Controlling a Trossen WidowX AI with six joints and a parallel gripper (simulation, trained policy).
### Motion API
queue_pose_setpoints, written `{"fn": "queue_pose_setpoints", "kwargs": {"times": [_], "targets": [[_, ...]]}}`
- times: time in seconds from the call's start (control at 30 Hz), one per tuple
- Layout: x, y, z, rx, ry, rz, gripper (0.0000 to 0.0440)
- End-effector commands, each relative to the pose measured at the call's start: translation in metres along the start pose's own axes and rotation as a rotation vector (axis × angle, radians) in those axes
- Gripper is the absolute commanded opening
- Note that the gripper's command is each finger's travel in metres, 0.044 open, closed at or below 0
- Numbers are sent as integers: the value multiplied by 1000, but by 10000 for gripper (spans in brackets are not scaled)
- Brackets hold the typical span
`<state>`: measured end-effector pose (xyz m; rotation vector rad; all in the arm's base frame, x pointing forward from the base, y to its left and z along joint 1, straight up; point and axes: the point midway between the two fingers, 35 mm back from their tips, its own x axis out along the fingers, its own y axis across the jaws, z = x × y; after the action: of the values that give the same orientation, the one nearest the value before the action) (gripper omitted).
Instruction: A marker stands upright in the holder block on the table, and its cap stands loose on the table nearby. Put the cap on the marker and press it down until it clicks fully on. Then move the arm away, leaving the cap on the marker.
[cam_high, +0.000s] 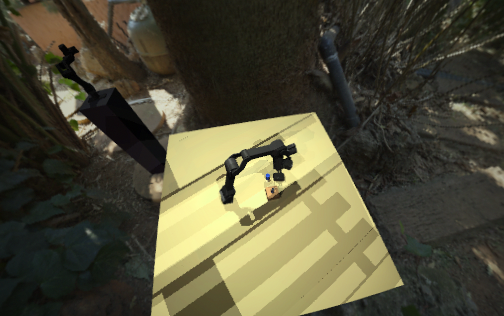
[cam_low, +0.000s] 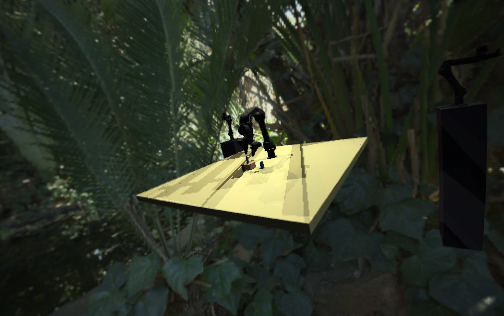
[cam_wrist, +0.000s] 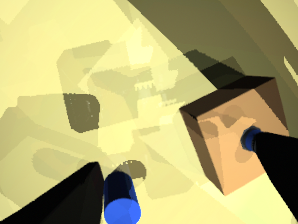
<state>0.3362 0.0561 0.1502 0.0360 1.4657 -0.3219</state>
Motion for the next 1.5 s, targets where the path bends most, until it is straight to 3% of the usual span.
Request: {"fn": "queue_pose_setpoints", "kwargs": {"times": [0.0, 0.73, 1.47], "targets": [[4, 7, -9, -8, 44, 18, 333], [31, 35, -53, -80, 250, 100, 321], [77, 43, -69, -187, 293, 117, 277]]}}
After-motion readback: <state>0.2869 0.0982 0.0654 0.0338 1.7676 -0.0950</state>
